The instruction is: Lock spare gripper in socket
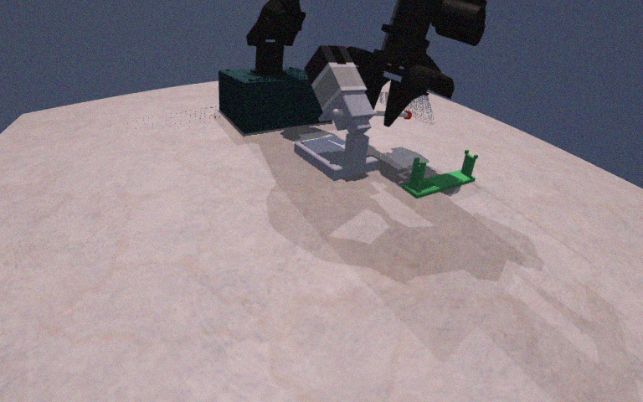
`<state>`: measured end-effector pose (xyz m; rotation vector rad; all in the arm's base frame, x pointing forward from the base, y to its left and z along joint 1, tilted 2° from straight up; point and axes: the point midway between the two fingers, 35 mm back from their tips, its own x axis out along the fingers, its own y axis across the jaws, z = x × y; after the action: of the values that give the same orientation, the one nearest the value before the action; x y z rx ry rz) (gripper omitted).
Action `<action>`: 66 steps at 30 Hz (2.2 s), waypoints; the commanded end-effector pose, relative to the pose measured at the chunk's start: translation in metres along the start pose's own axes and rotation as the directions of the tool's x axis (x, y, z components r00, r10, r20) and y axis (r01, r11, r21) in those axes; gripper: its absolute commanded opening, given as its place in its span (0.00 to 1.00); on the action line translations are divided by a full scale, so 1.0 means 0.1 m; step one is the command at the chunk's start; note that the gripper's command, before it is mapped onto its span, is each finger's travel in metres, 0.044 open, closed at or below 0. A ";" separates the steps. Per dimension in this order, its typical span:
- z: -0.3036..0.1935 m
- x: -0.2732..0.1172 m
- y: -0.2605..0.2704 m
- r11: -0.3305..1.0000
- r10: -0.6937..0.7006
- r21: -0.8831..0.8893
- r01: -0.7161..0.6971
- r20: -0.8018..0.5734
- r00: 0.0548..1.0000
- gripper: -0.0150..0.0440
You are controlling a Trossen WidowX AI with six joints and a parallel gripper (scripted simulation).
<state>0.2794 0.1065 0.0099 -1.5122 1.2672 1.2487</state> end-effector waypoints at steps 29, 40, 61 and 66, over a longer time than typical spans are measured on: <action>0.25 -0.58 0.03 1.000 0.013 -0.019 -0.014 -0.013 1.000 0.59; 0.29 -0.69 0.03 0.999 0.015 -0.028 -0.015 -0.020 1.000 0.64; 0.29 -0.69 0.03 0.999 0.015 -0.028 -0.015 -0.020 1.000 1.00; 0.29 -0.69 0.03 0.999 0.015 -0.028 -0.015 -0.020 1.000 1.00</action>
<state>0.2698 0.1481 0.0714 -1.5402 1.2825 1.2673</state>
